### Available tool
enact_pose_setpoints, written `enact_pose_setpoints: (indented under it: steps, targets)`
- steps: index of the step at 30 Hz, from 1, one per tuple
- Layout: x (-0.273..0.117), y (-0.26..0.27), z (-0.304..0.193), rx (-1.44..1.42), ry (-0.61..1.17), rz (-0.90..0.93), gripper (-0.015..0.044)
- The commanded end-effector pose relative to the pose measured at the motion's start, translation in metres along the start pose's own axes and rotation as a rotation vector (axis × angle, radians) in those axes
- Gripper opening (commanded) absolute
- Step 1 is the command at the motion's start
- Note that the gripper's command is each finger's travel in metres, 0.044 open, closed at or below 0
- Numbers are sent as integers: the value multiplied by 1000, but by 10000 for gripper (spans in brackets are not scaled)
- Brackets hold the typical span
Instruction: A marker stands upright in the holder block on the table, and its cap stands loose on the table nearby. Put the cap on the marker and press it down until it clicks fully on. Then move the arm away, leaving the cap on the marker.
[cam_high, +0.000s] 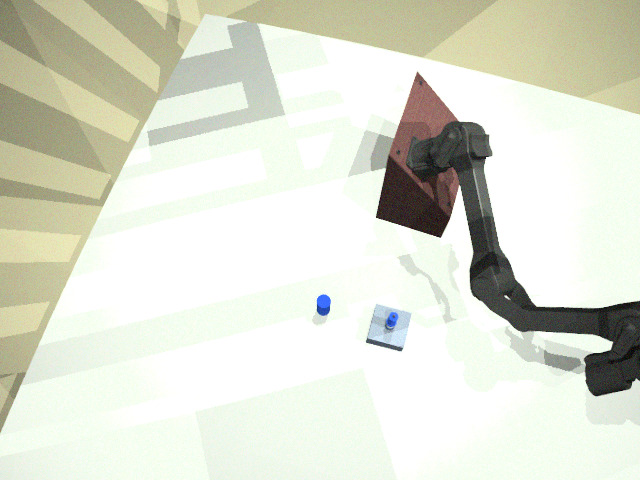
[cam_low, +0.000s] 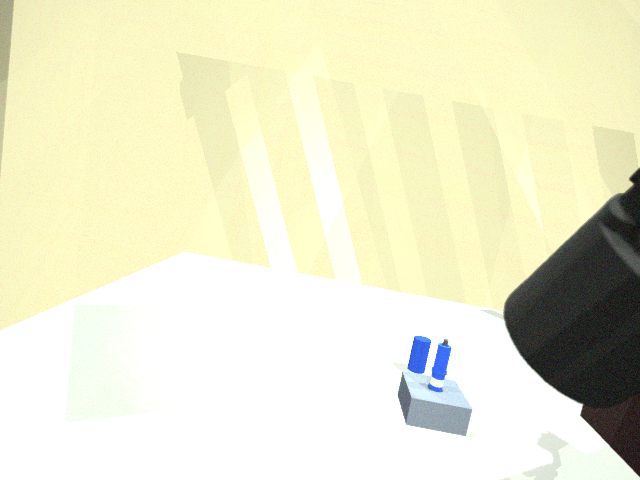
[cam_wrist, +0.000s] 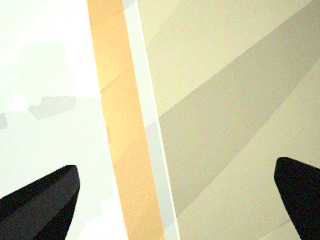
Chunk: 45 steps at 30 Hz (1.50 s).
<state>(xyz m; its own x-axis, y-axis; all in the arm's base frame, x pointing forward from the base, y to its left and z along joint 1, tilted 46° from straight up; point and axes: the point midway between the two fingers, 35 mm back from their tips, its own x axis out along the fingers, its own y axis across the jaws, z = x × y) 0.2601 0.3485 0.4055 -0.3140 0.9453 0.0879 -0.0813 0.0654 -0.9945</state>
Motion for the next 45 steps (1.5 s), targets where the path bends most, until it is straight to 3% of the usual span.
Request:
enact_pose_setpoints:
  steps: [1,6,14,21,30,34,45]
  targets:
    - [0,-1,1,-8,2,-2,374]
    - [12,-39,30,-227,24,-70,243]
    - [24,-117,125,-637,-4,-262,238]
    - [8,-174,214,-946,8,-479,238]
    - [-52,-229,329,-1282,87,-823,238]
    - [-76,-245,359,-1254,115,-944,238]
    - [-206,-268,463,-1443,287,-1435,238]
